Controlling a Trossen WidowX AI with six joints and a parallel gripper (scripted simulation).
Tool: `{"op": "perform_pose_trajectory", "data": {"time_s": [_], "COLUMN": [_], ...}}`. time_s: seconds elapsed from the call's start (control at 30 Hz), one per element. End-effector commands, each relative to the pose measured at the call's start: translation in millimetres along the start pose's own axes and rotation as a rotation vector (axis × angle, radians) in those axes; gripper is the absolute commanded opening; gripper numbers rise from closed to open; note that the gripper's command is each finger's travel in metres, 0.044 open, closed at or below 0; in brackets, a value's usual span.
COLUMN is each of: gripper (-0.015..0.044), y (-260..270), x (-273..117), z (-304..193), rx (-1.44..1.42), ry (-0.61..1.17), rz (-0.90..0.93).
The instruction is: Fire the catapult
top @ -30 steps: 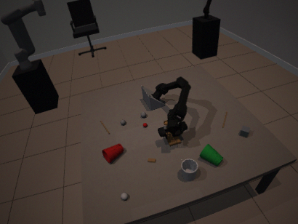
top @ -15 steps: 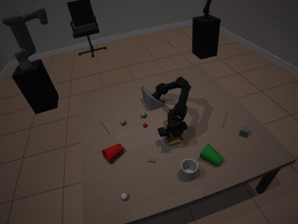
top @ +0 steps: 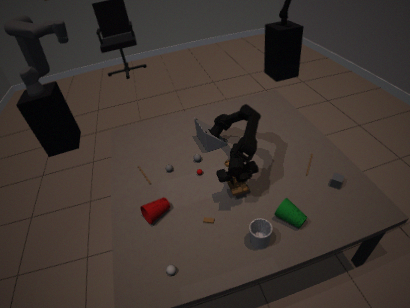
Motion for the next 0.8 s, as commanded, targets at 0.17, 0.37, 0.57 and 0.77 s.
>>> {"op": "perform_pose_trajectory", "data": {"time_s": [0.17, 0.37, 0.57, 0.77], "gripper": [0.0000, 0.0000, 0.0000, 0.0000], "y": [1, 1, 1, 1], "x": [7, 17, 27, 36], "z": [1, 2, 2, 2], "rx": [-0.005, -0.006, -0.006, -0.007], "ry": [-0.011, -0.011, -0.012, -0.012], "rz": [-0.003, -0.002, -0.001, 0.000]}}
Point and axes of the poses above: the point midway between the two fingers, 35 mm back from their tips, its own x axis out along the fingers, its own y axis across the jaws, z = x × y, the point moved 6 cm from there along -x, back along the fingers, and after that the axes turned 14 degrees about x, right-handed, at the moved point
